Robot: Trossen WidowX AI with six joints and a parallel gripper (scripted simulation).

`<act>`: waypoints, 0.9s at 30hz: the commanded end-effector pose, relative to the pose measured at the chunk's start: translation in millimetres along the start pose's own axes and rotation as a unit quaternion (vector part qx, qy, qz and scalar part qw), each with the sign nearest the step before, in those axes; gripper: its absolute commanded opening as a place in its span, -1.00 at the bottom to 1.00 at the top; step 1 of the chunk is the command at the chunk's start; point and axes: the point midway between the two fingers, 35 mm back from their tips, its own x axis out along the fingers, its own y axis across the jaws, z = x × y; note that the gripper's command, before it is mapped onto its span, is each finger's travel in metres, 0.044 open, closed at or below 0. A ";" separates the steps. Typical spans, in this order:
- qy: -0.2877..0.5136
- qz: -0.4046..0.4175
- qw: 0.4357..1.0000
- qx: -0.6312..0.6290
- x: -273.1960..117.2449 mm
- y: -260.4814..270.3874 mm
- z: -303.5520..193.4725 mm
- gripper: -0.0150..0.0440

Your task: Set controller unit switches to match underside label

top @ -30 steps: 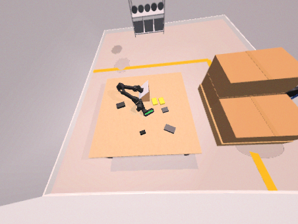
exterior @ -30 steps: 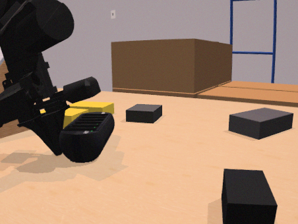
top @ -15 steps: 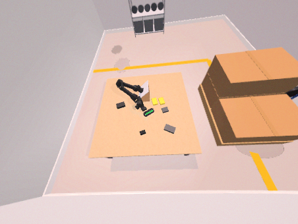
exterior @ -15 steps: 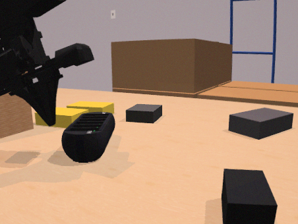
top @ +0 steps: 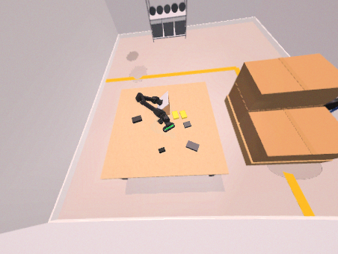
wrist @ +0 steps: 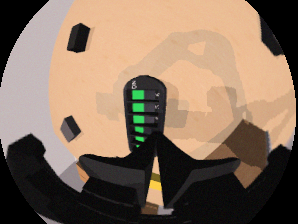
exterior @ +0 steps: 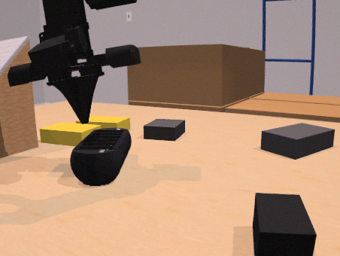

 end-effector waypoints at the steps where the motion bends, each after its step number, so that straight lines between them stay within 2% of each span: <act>1: -0.007 -0.040 0.999 -0.002 -5.9 13.1 -24.3 -0.49; 10: -0.017 -0.063 0.998 -0.003 -8.0 18.6 -37.7 -0.49; 27: -0.016 -0.062 0.998 -0.003 19.0 16.6 -36.5 -0.49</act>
